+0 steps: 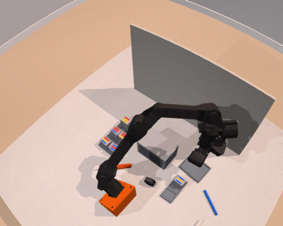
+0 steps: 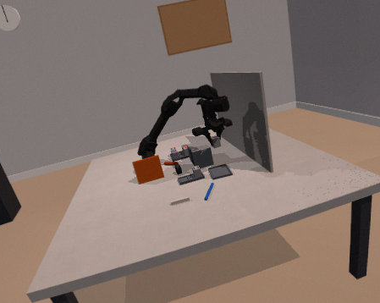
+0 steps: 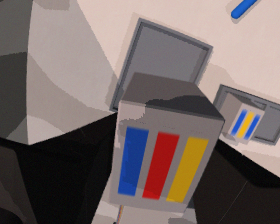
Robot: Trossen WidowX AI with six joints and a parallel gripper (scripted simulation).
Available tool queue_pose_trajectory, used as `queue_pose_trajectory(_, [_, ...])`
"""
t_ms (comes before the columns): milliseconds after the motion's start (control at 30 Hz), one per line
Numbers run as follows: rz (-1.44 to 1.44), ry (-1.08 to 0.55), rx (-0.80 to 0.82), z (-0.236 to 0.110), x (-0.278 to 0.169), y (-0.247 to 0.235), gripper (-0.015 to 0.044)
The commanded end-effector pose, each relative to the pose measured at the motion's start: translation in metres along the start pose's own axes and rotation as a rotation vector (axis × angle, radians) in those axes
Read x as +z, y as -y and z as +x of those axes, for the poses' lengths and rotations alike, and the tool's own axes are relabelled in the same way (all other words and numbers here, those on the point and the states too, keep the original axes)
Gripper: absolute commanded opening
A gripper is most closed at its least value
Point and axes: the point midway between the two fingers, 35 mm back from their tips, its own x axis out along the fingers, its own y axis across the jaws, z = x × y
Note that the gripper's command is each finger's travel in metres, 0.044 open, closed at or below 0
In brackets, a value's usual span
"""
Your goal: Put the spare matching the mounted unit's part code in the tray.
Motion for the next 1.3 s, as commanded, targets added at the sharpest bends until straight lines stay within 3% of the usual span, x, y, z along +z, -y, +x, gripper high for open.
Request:
queue_pose_trajectory(0, [0.007,-0.010,0.000,0.005,0.000,0.000,0.0000])
queue_pose_trajectory(1267, [0.005,-0.014,-0.004,0.036,0.001,-0.002,0.0000])
